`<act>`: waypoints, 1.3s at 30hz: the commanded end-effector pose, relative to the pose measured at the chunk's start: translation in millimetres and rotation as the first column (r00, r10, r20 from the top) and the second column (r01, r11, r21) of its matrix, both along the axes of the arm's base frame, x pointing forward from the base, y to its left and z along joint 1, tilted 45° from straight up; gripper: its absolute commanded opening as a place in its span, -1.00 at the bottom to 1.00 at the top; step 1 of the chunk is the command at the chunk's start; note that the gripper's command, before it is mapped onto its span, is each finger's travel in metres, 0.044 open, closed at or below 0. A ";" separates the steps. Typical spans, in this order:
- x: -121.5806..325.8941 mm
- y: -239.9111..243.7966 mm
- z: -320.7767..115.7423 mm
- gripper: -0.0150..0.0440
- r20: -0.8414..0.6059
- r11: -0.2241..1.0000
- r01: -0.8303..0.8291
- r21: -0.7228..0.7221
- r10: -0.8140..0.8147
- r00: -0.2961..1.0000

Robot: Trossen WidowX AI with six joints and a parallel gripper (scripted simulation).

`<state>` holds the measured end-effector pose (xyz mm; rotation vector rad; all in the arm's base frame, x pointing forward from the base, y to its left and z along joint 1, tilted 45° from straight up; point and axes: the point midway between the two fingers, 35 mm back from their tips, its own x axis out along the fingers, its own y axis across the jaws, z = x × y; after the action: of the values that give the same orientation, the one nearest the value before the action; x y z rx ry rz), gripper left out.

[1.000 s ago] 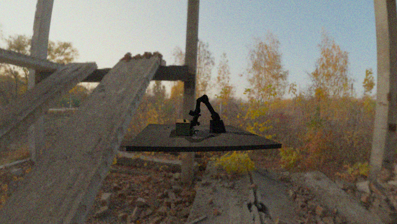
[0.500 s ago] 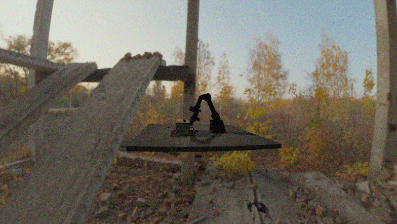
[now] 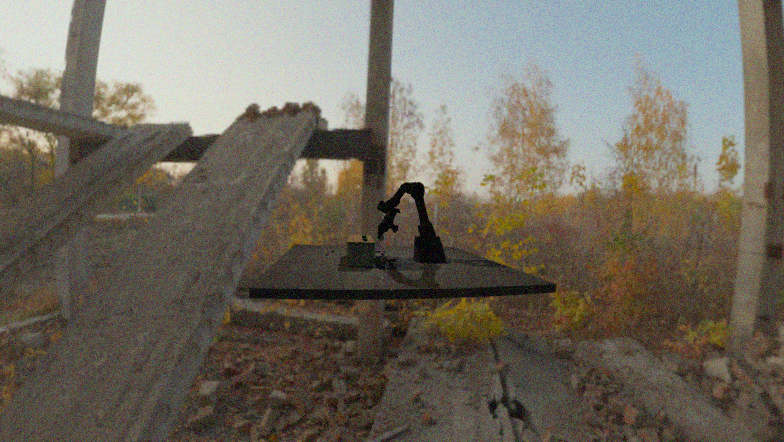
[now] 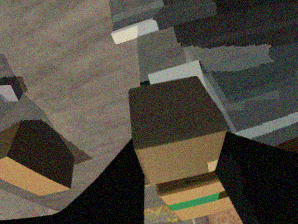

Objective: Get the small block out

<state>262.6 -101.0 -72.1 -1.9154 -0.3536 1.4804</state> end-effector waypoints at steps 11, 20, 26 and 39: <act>-20.3 -37.0 46.6 -0.49 -0.136 0.971 0.230 -0.061 -0.236 0.962; -20.3 -37.0 46.6 -0.49 -0.136 0.971 0.230 -0.061 -0.236 0.962; -20.3 -37.0 46.6 -0.49 -0.136 0.971 0.230 -0.061 -0.236 0.962; -20.3 -37.0 46.6 -0.49 -0.136 0.971 0.230 -0.061 -0.236 0.962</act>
<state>242.3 -137.4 -26.2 -1.8054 -0.0348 1.4662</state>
